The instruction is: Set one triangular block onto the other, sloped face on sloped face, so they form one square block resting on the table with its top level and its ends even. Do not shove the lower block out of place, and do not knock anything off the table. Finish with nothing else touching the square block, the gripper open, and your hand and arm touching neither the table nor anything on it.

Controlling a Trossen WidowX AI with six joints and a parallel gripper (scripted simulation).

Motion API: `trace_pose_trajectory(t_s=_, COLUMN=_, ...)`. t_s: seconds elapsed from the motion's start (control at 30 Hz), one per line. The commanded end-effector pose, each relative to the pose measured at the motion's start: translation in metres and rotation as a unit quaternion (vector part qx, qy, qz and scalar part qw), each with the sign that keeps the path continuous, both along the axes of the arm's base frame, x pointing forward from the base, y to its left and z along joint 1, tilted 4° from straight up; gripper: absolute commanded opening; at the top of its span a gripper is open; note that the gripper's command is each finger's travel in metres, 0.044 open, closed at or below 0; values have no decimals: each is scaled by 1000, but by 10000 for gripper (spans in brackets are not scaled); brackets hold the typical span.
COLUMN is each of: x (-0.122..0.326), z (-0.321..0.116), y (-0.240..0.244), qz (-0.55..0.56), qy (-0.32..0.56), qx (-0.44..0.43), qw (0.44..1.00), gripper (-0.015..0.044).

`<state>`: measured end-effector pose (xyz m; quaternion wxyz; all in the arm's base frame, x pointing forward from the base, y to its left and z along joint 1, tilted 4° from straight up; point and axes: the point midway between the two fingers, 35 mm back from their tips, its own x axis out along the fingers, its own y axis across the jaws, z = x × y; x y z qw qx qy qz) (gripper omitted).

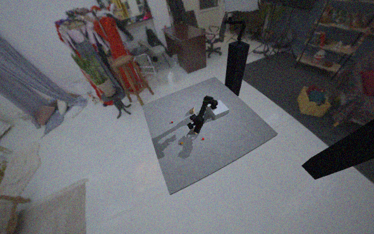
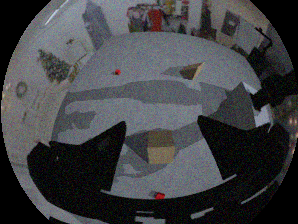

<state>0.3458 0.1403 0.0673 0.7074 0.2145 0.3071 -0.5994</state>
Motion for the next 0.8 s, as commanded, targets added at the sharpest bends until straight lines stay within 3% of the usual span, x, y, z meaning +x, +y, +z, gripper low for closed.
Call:
trace_pose_trajectory(t_s=0.0, x=0, z=-2, y=-2, qz=-4, qy=7, qx=5, qw=1000, gripper=440)
trace_pose_trajectory(t_s=0.13, x=-10, z=-34, y=-30, qz=-66, qy=124, qx=130, qw=982, gripper=440)
trace_pose_trajectory(t_s=0.3, x=-15, z=-63, y=-52, qz=-107, qy=214, qx=366, qw=900, gripper=440)
trace_pose_trajectory(t_s=0.4, x=-9, z=-67, y=-63, qz=-100, qy=208, qx=511, qw=828, gripper=440)
trace_pose_trajectory(t_s=0.53, x=8, z=-58, y=-82, qz=-58, qy=135, qx=674, qw=724, gripper=440)
trace_pose_trajectory(t_s=0.77, x=11, z=-55, y=-87, qz=-48, qy=116, qx=698, qw=705, gripper=440)
